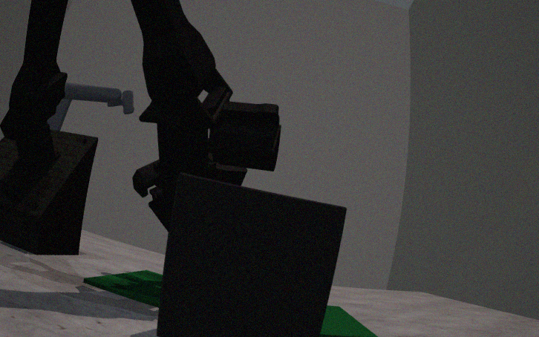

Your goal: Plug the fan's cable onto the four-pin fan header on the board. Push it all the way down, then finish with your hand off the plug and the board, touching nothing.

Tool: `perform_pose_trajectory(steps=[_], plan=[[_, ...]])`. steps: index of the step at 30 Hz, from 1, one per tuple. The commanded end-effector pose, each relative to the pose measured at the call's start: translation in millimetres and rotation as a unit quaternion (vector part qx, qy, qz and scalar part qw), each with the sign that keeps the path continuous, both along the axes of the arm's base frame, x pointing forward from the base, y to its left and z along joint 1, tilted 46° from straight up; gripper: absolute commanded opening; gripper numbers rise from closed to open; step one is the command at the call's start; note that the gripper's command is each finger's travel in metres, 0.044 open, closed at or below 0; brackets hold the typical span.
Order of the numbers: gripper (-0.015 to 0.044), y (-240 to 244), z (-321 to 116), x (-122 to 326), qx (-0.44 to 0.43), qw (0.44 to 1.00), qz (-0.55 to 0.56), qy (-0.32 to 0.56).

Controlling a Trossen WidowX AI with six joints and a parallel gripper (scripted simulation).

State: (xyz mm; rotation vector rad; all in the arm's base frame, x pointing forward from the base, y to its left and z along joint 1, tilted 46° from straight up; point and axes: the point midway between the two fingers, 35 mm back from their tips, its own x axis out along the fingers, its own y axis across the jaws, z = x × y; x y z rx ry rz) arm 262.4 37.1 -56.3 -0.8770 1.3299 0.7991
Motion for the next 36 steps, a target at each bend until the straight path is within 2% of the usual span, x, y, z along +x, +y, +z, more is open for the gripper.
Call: perform_pose_trajectory(steps=[1,36], plan=[[0.0000,4.0,-4.5,-12.0,0.035,0.999,0.015,0.006],[0.0000,-3.5,16.2,-7.0,0.191,0.964,0.100,-0.158]])
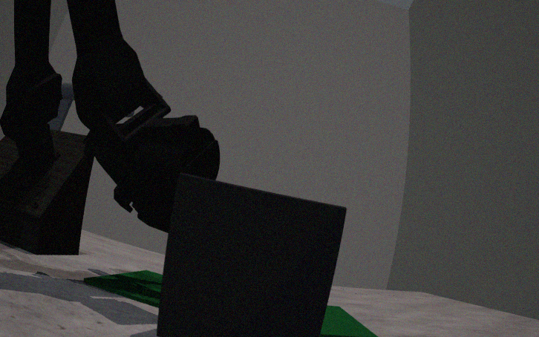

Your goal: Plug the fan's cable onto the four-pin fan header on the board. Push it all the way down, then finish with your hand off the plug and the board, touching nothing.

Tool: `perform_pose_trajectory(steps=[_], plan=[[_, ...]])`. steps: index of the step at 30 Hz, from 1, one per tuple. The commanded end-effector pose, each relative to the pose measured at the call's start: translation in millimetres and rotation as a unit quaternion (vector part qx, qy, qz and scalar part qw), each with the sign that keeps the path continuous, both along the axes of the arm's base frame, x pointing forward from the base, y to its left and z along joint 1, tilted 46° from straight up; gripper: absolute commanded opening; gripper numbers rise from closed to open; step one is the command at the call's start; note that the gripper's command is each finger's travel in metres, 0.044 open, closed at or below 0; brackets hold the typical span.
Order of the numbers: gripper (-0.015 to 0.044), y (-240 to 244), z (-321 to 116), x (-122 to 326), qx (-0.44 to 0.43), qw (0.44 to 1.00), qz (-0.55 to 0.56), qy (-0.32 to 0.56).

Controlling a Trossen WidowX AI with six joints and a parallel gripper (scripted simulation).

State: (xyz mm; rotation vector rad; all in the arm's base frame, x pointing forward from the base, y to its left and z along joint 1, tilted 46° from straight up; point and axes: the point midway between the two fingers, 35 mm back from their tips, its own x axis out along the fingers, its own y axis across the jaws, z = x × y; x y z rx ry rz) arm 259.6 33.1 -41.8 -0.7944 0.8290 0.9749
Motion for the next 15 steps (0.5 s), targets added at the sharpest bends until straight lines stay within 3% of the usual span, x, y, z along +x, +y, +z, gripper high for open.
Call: perform_pose_trajectory(steps=[1,15], plan=[[0.0000,0.2,2.7,-4.2,0.016,1.000,0.013,-0.022],[0.0000,-4.4,18.5,-5.2,0.050,0.991,0.047,-0.115]])
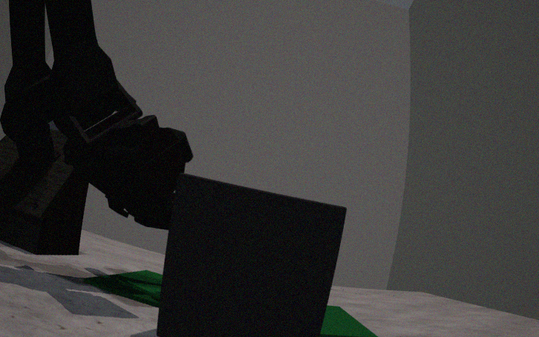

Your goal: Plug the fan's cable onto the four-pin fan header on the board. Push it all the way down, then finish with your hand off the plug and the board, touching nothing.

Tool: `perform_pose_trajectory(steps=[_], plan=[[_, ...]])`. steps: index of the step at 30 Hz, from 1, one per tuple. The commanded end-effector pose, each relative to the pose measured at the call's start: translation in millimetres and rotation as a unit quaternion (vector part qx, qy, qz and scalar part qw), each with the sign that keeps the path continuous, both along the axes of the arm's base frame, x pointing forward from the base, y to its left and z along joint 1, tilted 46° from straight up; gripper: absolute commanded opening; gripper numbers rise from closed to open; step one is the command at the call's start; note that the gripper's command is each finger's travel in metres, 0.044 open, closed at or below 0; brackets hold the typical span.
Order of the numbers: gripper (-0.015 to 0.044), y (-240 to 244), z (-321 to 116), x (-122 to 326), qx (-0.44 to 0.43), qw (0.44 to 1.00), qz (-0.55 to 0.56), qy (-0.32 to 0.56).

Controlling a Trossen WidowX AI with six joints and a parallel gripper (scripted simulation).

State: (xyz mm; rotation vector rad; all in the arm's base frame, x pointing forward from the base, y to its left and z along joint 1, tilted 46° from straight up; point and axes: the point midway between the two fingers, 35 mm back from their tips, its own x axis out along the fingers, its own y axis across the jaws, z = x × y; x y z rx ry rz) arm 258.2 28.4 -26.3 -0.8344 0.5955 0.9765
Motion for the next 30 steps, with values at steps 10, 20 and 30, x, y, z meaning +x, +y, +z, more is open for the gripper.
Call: perform_pose_trajectory(steps=[10,20,30], plan=[[0.0000,-1.9,11.5,-5.2,0.018,0.997,0.025,-0.067],[0.0000,0.4,13.7,-2.5,0.014,0.998,0.018,-0.057],[0.0000,1.9,17.3,-2.0,0.010,0.998,0.018,-0.062]])
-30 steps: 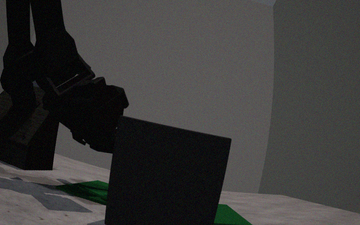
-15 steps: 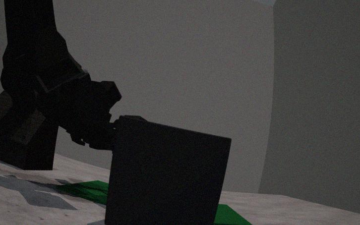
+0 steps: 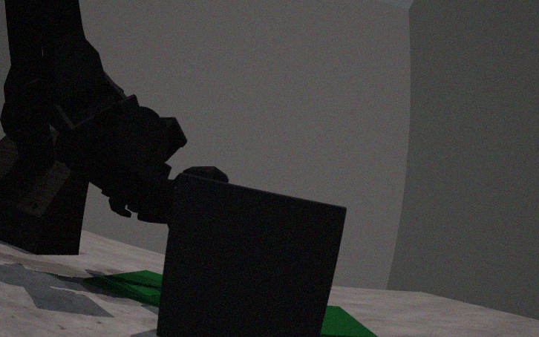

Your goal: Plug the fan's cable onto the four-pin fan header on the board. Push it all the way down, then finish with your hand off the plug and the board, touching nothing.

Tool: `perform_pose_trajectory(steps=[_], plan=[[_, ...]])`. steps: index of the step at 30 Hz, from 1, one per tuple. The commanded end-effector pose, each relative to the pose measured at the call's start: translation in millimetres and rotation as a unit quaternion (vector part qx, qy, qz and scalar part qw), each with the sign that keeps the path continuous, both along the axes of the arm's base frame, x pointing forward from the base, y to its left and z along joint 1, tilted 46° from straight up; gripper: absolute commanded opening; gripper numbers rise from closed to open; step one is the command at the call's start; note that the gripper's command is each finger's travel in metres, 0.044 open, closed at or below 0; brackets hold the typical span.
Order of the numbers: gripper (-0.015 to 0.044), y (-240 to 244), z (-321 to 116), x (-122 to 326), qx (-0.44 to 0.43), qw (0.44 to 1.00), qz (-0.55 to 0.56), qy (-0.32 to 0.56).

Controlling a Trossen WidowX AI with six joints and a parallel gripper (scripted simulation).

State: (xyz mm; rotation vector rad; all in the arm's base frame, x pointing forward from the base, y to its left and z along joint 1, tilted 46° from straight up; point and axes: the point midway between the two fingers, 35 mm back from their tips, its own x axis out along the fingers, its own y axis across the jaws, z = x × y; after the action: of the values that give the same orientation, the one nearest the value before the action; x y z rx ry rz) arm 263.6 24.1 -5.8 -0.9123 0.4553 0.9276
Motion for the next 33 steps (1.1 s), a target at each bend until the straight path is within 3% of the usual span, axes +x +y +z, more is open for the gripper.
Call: perform_pose_trajectory(steps=[1,33], plan=[[0.0000,6.2,-3.3,-7.4,0.011,1.000,0.005,0.015],[0.0000,-11.8,-20.0,-6.1,0.005,1.000,0.004,0.008]])
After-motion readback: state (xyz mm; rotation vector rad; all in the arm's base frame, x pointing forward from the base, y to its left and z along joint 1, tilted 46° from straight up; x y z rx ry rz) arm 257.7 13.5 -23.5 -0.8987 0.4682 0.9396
